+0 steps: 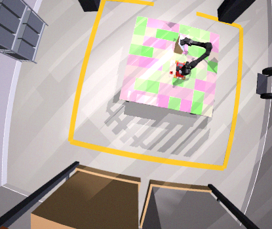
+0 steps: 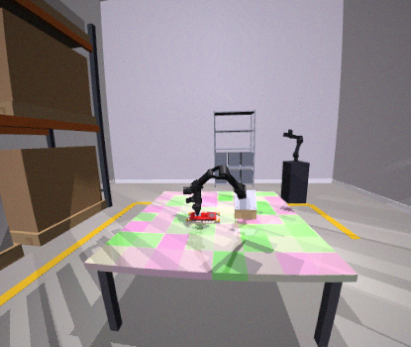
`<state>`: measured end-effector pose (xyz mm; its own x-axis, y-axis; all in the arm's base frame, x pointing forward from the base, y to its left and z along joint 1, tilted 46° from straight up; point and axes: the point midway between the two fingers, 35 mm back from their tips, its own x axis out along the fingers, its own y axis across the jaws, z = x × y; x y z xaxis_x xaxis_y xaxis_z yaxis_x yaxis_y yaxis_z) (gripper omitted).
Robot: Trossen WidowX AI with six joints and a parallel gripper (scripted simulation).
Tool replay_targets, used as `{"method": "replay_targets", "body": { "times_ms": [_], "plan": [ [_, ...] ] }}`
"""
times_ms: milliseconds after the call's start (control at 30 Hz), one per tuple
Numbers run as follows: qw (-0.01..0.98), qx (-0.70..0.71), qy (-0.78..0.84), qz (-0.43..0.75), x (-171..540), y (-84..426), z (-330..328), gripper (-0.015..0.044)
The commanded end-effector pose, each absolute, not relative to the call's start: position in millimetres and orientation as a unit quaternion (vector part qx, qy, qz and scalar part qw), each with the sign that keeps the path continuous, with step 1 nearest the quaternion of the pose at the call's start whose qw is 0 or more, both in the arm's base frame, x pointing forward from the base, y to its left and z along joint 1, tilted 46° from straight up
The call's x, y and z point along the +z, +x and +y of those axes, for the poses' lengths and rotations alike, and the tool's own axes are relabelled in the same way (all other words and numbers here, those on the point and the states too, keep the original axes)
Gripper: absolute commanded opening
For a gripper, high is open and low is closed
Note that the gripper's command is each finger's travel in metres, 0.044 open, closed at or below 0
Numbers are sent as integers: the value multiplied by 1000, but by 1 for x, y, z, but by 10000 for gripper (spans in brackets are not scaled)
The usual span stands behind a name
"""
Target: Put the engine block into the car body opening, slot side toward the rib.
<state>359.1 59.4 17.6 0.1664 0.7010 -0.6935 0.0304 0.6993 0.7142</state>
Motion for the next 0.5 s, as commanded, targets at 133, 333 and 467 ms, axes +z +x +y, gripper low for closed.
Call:
{"method": "replay_targets", "body": {
  "times_ms": [133, 333, 467],
  "plan": [
    [700, 239, 306, 600, 26, 356, 48, 440],
    [700, 239, 306, 600, 26, 356, 48, 335],
    [700, 239, 306, 600, 26, 356, 48, 230]
  ]
}}
